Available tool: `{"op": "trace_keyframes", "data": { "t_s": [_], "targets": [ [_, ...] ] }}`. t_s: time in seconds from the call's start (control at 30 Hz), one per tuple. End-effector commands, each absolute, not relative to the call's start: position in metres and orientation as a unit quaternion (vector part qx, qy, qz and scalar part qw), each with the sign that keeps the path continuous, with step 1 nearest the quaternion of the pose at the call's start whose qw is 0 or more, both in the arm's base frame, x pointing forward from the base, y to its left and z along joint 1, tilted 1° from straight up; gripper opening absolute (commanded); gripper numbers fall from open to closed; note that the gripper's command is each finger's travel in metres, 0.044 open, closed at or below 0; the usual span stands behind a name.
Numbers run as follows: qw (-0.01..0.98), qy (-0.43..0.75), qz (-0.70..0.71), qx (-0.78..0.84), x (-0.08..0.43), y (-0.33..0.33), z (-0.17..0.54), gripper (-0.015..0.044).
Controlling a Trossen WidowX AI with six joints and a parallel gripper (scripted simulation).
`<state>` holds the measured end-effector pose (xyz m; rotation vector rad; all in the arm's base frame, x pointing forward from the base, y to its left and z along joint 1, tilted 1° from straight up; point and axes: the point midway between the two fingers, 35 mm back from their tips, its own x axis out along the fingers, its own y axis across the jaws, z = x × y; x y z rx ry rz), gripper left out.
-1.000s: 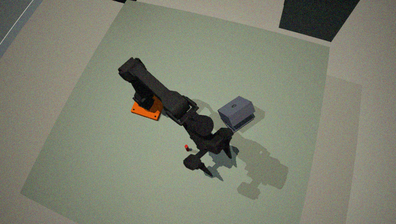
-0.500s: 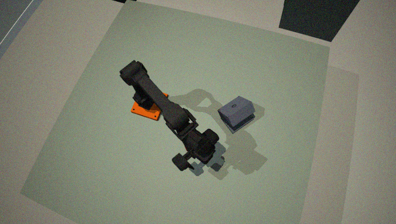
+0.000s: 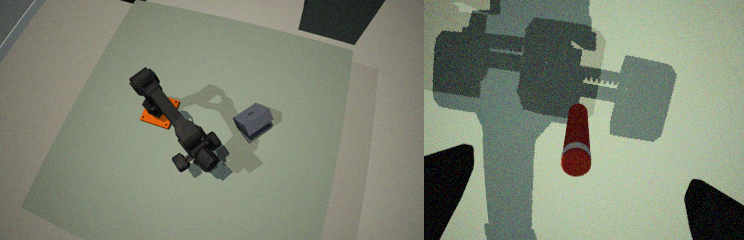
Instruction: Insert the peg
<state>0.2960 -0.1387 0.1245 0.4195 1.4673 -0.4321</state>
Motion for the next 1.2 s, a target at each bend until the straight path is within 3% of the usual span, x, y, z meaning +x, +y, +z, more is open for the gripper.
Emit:
{"op": "trace_keyframes", "data": {
  "t_s": [0.0, 1.17],
  "targets": [
    [0.691, 0.667, -0.194, 0.199, 0.291, -0.133, 0.123, 0.044],
    [0.691, 0.667, -0.194, 0.199, 0.295, -0.134, 0.07, 0.044]
  ]
}}
